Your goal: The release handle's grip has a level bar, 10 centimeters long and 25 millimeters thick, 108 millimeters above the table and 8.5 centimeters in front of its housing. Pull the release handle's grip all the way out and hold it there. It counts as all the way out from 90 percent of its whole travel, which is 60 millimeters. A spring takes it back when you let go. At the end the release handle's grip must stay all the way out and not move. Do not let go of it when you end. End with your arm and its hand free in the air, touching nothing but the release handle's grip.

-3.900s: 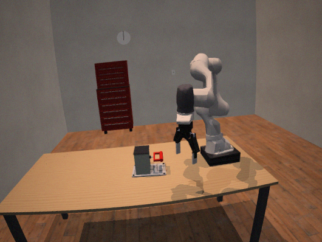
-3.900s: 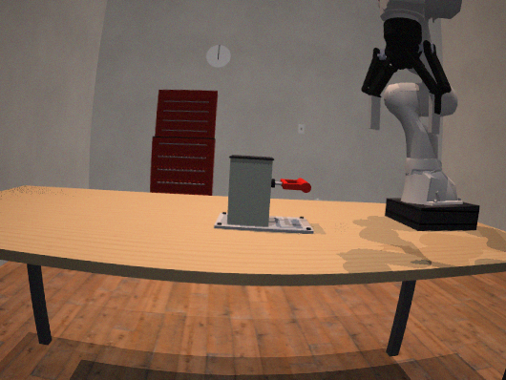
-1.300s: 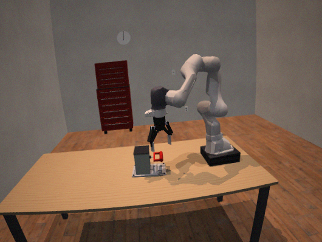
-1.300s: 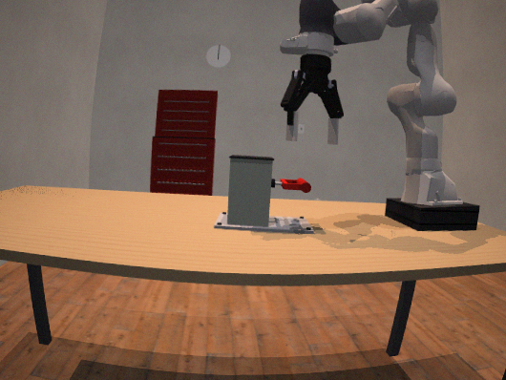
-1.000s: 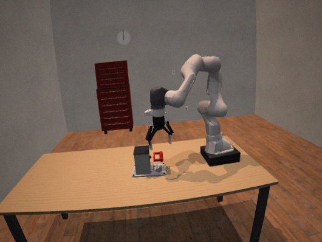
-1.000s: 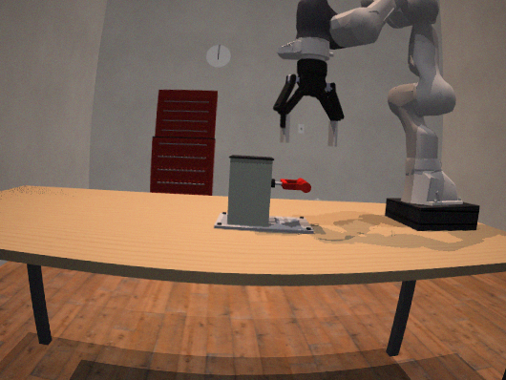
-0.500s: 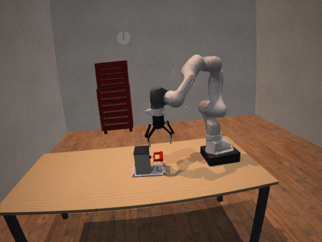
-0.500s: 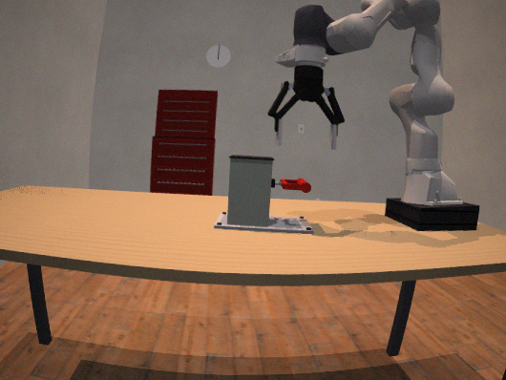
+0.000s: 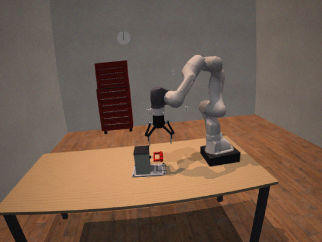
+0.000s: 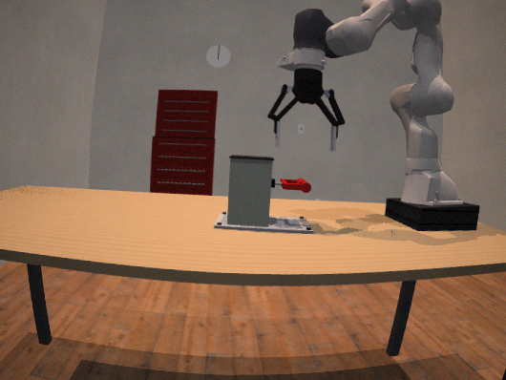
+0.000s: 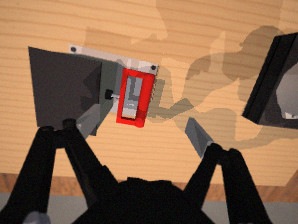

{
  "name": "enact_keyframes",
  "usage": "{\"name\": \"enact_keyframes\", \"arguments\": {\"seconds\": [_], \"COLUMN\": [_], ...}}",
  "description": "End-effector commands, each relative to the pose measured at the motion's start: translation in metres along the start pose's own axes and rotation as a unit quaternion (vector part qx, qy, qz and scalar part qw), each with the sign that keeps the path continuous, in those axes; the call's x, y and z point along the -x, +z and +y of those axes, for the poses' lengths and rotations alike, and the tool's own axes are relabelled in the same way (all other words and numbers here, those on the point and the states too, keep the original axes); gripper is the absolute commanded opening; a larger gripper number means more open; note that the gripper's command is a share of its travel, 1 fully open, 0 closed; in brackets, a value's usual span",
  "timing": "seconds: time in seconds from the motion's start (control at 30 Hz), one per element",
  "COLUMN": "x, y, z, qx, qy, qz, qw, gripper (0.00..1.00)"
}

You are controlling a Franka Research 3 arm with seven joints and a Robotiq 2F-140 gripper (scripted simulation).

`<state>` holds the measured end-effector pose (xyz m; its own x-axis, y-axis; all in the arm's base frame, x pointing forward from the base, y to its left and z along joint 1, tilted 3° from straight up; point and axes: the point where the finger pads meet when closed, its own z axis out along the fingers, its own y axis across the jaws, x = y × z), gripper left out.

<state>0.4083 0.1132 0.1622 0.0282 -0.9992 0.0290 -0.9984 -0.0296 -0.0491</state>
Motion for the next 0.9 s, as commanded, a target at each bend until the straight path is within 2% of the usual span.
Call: {"name": "enact_keyframes", "arguments": {"seconds": [0.0,0.5,0.53,0.87], "x": [0.0,0.0,0.0,0.0], "y": [0.0,0.0,0.0,0.0], "z": [-0.0004,-0.0004,-0.0004,-0.0004], "qx": [-0.002,-0.002,-0.002,-0.002], "qy": [0.022,0.022,0.022,0.022], "qz": [0.0,0.0,0.0,0.0], "qw": [1.0,1.0,1.0,1.0], "gripper": [1.0,1.0,0.0,0.0]}}
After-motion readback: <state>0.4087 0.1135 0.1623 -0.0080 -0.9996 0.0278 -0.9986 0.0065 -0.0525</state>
